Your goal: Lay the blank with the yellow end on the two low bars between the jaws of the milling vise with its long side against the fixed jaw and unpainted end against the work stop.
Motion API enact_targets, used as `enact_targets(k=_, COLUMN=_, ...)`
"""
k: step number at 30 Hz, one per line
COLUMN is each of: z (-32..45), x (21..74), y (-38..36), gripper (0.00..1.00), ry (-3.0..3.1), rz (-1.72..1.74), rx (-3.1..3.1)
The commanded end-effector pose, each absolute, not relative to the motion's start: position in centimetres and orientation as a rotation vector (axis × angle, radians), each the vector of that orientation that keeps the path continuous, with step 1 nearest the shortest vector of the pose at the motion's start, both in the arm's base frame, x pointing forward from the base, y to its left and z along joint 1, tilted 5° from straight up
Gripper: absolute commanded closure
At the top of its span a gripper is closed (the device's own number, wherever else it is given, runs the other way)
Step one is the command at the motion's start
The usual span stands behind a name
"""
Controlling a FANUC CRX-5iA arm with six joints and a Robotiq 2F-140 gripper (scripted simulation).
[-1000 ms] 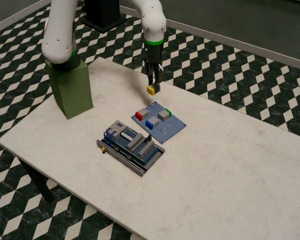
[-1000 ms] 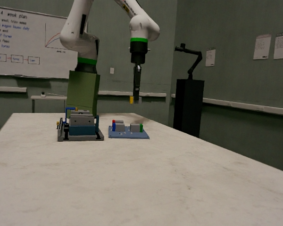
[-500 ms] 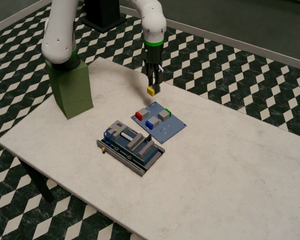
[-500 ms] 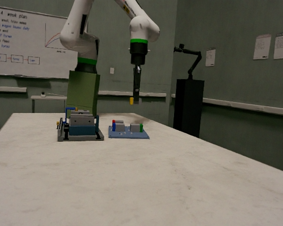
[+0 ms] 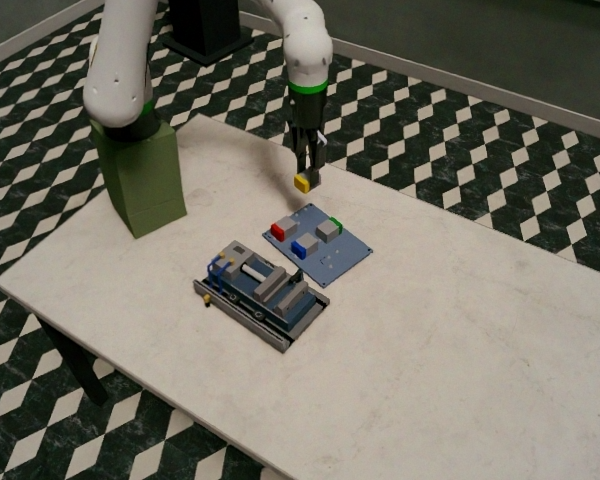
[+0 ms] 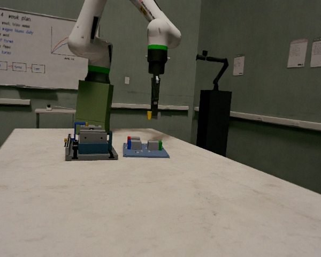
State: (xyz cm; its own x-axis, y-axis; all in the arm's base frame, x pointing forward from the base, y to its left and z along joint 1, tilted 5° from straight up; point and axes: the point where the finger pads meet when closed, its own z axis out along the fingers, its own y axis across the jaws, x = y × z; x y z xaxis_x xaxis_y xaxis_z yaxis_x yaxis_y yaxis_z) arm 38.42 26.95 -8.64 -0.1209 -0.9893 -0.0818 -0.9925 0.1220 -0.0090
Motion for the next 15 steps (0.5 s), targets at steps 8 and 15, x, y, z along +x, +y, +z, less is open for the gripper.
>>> enact_targets(k=8, z=-8.66, x=38.48, y=27.00, gripper=0.90, ry=2.300, rz=0.073, rx=-2.036)
enact_targets(k=15, z=-8.74, x=38.48, y=27.00, gripper=0.90, ry=2.300, rz=0.073, rx=-2.036)
